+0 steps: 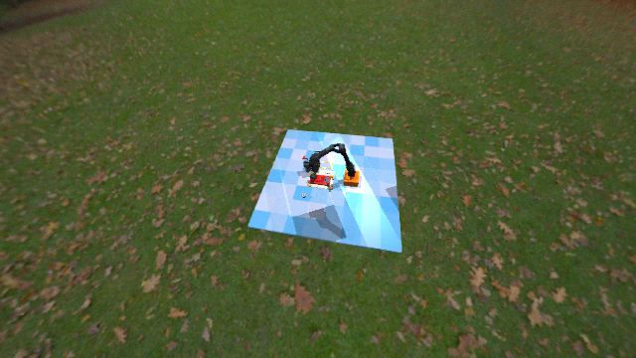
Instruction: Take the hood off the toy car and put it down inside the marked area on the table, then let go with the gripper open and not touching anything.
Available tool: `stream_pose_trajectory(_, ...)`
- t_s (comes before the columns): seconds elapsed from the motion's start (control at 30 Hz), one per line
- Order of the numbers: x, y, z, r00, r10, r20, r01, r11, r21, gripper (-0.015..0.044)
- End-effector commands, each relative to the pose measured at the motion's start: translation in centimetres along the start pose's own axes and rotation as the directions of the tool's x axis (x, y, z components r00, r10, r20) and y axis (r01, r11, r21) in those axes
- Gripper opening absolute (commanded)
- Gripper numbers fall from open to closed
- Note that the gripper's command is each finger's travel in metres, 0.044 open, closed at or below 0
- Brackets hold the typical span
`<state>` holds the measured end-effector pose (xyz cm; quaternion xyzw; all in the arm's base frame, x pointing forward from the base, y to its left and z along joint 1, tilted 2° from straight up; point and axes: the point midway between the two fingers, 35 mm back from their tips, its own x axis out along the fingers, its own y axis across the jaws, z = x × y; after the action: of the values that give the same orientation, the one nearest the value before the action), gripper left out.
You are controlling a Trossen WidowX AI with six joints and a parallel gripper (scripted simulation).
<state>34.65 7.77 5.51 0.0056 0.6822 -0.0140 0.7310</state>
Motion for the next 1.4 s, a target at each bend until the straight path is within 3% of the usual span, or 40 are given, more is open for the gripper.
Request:
stream_pose_trajectory(0.0, 0.7, -0.1, -0.2, 1.000, -0.007, -0.010, 0.007, 1.000, -0.005, 0.0440)
stream_pose_trajectory(1.37, 2.8, -0.3, -0.2, 1.000, -0.008, -0.010, 0.007, 1.000, -0.005, 0.0440)
